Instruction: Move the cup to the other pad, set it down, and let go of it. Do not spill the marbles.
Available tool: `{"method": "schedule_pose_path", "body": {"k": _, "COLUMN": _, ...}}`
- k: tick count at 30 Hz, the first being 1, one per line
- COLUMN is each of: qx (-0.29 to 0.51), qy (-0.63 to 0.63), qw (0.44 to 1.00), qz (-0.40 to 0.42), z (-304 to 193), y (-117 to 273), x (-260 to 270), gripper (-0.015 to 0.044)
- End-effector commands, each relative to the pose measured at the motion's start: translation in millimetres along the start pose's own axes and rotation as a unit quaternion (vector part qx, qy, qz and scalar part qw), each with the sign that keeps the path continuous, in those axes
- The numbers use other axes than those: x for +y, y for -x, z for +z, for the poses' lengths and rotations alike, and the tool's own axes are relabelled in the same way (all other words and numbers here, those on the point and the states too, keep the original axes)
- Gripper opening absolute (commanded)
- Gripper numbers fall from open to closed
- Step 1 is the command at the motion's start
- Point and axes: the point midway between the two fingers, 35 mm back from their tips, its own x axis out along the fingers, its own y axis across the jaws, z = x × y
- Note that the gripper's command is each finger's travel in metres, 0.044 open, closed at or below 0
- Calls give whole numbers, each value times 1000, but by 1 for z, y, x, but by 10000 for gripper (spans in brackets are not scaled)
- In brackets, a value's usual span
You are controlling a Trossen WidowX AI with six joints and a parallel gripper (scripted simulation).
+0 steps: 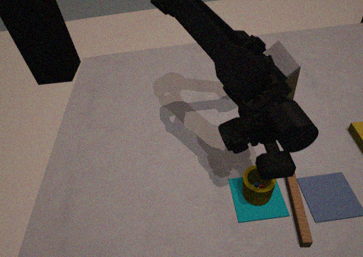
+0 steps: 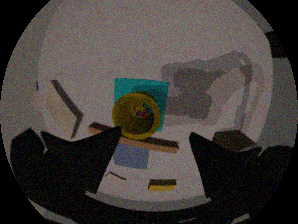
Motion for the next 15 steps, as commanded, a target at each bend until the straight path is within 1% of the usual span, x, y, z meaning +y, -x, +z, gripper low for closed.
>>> {"method": "schedule_pose_path", "body": {"k": 1, "qx": 2, "qy": -2, "qw": 1000, "qz": 5, "z": -1, "y": 16, "x": 2, "gripper": 440}}
{"method": "schedule_pose_path", "body": {"k": 10, "qx": 0, "qy": -3, "qw": 1000, "qz": 6, "z": -2, "y": 54, "x": 1, "gripper": 440}}
{"method": "schedule_pose_path", "body": {"k": 14, "qx": 0, "qy": -3, "qw": 1000, "qz": 6, "z": -1, "y": 57, "x": 2, "gripper": 440}}
{"method": "schedule_pose_path", "body": {"k": 15, "qx": -2, "qy": -1, "qw": 1000, "qz": 7, "z": -1, "y": 52, "x": 2, "gripper": 440}}
